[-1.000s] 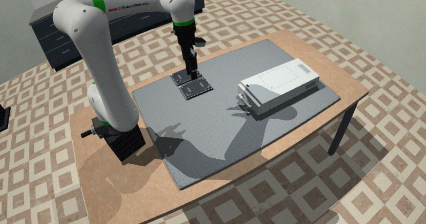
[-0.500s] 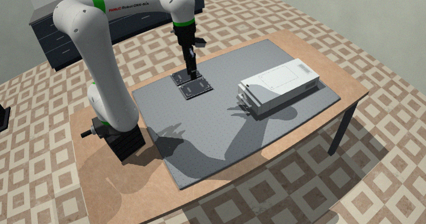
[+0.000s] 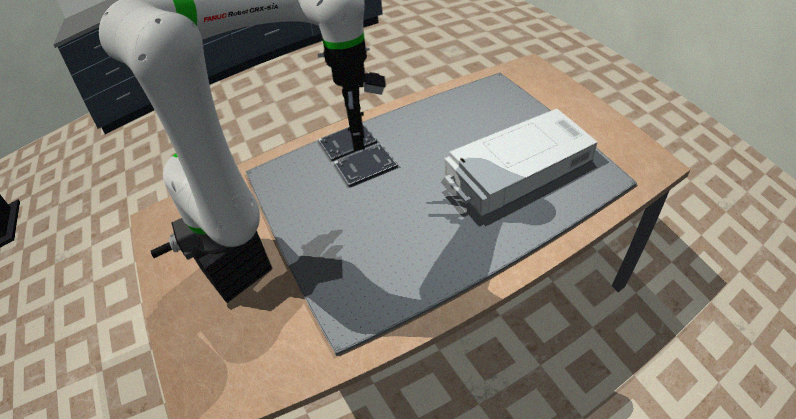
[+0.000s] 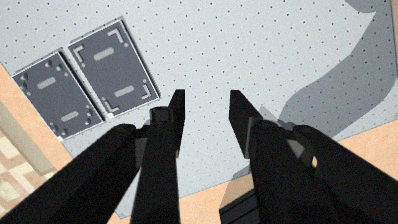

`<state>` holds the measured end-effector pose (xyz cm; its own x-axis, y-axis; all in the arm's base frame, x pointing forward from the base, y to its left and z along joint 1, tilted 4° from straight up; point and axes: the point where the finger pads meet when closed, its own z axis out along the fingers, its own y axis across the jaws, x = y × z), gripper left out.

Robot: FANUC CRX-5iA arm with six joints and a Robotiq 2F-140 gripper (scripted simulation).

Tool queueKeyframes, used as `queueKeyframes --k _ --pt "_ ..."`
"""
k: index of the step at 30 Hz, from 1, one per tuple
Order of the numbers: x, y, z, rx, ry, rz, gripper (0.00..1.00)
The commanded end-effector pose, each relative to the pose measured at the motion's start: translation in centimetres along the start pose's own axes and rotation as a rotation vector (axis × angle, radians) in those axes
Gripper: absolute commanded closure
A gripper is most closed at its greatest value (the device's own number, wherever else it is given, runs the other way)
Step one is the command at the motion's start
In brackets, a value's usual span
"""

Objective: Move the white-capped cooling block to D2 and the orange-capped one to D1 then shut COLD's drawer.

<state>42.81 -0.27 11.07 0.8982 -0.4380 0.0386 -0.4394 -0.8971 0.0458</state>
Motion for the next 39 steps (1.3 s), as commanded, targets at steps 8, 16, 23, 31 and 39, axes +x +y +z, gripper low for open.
queueKeyframes --k 8,16,23,31,39 --pt "0.04 -0.01 -0.05 -0.002 0.004 0.287 0.66" --pt "0.04 -0.01 -0.05 -0.001 0.004 0.447 0.66" --pt "0.04 -0.01 -0.05 -0.001 0.005 0.634 0.66" --pt "0.04 -0.01 -0.05 -0.001 0.005 0.794 0.66" --pt "0.04 -0.01 -0.05 0.0 0.005 1.007 0.66"
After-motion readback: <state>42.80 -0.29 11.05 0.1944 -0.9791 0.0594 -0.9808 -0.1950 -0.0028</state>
